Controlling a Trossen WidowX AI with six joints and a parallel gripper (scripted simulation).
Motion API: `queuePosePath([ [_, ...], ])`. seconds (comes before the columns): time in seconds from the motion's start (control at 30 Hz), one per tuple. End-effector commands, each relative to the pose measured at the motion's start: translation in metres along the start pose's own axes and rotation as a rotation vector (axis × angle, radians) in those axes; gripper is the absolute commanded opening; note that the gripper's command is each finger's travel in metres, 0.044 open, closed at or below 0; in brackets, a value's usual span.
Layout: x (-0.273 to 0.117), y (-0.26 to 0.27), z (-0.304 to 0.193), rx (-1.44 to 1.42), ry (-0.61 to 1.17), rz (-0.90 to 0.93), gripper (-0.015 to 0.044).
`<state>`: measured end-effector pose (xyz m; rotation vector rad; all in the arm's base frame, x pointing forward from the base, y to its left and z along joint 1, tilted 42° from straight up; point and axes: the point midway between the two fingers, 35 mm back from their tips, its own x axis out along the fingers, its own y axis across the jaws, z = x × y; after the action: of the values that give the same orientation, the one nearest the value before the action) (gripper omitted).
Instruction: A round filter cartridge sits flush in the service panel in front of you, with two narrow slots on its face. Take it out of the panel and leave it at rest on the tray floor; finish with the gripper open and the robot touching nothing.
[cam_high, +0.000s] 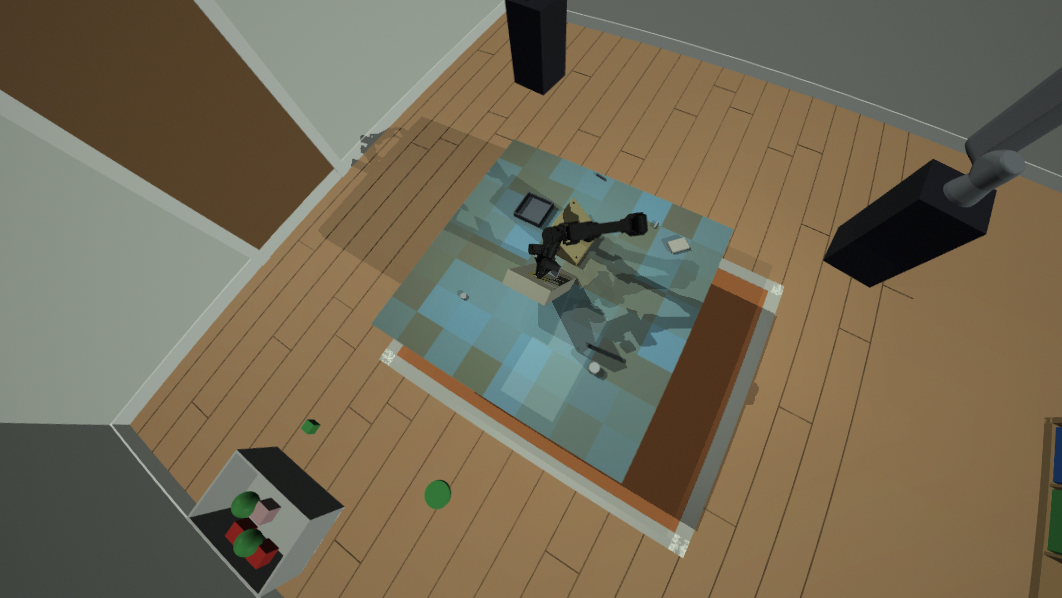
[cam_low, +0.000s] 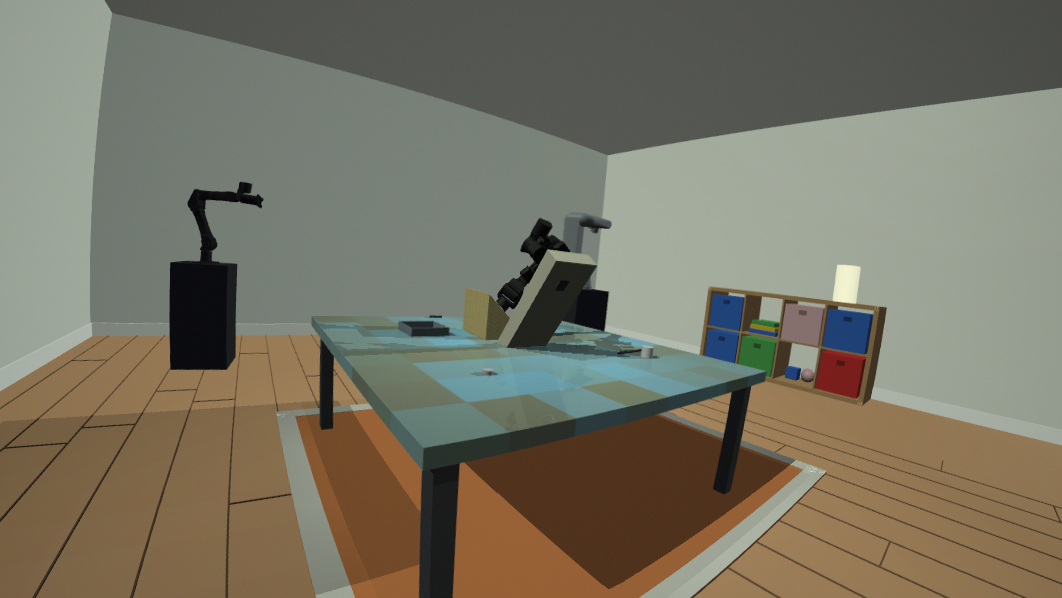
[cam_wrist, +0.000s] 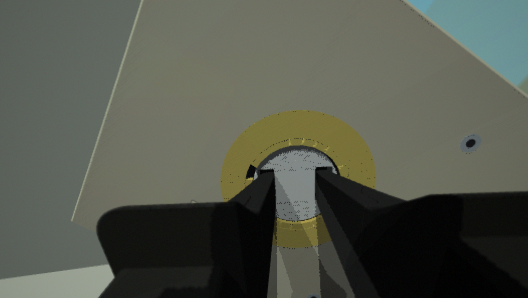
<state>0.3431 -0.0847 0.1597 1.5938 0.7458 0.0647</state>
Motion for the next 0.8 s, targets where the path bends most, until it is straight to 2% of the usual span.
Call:
queuePosePath([
  [0.0, 0.005, 0.000, -0.001, 0.125, 0.003, -0.006, 0.0000],
  [0.4, 0.005, 0.000, -0.001, 0.541, 0.002, -0.007, 0.0000],
  [0.57, 0.003, -0.001, 0.000, 0.489, 0.002, -0.009, 0.0000],
  [0.77, -0.022, -0.003, 0.003, 0.471, -0.002, -0.025, 0.0000],
])
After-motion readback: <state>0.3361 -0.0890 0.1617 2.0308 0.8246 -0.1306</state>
